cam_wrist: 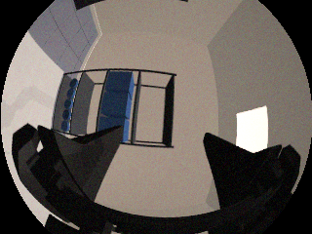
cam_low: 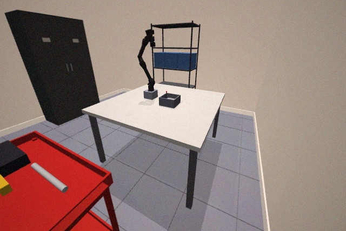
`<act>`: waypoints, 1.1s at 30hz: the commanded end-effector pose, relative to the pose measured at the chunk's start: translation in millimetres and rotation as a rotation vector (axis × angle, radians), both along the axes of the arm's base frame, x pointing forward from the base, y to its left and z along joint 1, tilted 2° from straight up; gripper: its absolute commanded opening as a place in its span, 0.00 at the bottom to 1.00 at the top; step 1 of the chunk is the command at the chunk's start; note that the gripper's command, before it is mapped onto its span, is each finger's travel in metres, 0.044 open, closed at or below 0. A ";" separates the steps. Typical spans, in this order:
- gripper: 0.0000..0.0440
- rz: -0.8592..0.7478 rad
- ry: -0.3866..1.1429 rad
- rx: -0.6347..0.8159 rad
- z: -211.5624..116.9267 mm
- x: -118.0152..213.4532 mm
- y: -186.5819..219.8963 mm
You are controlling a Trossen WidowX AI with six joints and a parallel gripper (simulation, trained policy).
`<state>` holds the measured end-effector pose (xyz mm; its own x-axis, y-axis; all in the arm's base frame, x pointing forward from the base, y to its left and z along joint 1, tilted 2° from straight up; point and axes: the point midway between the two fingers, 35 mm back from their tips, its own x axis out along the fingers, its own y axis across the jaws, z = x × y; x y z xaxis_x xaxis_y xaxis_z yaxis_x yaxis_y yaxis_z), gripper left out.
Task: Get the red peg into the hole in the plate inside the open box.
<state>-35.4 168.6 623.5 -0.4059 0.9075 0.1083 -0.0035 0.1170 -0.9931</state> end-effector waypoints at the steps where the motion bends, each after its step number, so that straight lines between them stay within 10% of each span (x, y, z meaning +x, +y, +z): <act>1: 0.95 -0.026 0.022 -0.007 -0.3 4.4 1.6; 33: 1.00 -0.656 0.904 -0.258 -79.0 150.3 29.0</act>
